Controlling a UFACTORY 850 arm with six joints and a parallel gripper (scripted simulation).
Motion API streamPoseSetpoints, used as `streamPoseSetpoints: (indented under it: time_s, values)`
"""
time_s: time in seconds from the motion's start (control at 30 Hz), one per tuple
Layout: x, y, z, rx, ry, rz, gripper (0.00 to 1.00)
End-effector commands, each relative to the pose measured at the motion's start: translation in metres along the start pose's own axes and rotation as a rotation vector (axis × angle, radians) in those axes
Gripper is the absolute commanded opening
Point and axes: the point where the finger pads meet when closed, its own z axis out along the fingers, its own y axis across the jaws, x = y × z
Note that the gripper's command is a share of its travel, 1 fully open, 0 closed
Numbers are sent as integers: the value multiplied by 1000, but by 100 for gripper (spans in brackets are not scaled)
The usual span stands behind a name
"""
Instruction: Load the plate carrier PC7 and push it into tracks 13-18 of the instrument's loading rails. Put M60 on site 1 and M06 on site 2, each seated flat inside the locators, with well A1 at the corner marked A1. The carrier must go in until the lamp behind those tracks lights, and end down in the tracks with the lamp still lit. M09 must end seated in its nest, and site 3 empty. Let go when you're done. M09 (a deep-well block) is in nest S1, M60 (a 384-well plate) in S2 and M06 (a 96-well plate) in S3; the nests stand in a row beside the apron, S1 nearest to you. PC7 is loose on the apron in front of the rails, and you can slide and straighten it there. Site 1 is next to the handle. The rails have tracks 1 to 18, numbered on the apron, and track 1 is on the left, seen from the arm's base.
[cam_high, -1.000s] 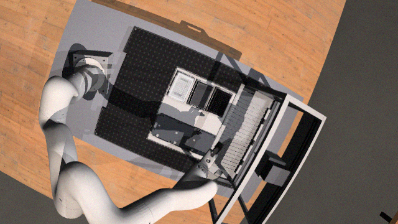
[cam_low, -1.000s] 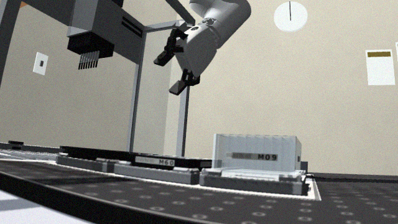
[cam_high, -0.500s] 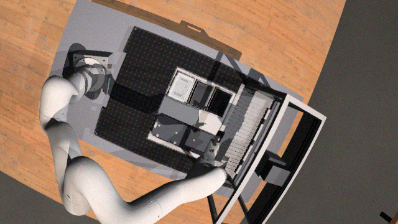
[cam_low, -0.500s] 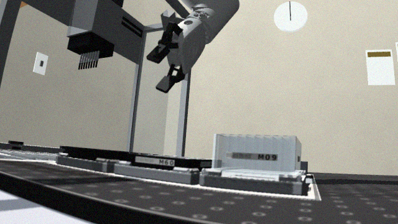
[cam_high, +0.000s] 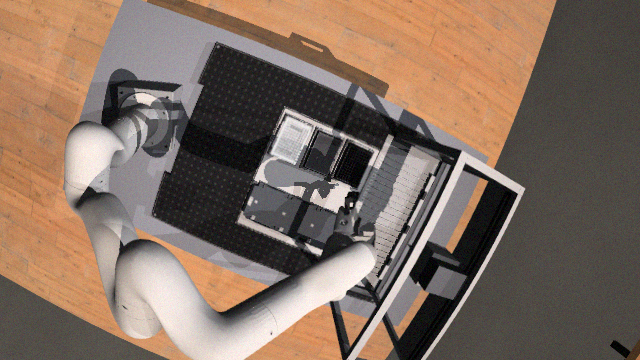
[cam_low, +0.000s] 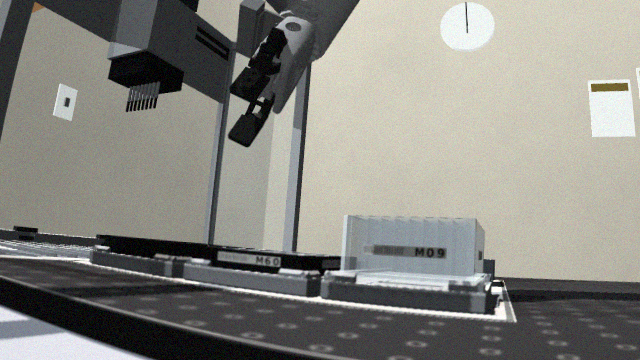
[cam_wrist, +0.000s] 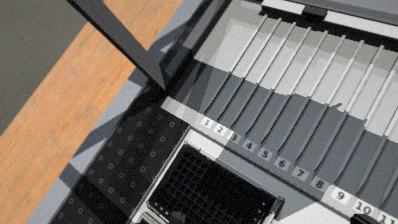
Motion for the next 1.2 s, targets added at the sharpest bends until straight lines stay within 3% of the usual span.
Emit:
streamPoseSetpoints:
  time_s: [0.0,0.13,0.2,0.7,0.77,1.17]
  values:
    - [2,-14,11,0,-60,-117,100]
    - [2,-25,21,0,-110,-221,100]
    - [2,-25,21,0,-110,-221,100]
    - [1,-58,57,-31,-331,-659,100]
    - [1,-58,57,-31,-331,-659,100]
    - [11,-69,75,-99,-513,-992,100]
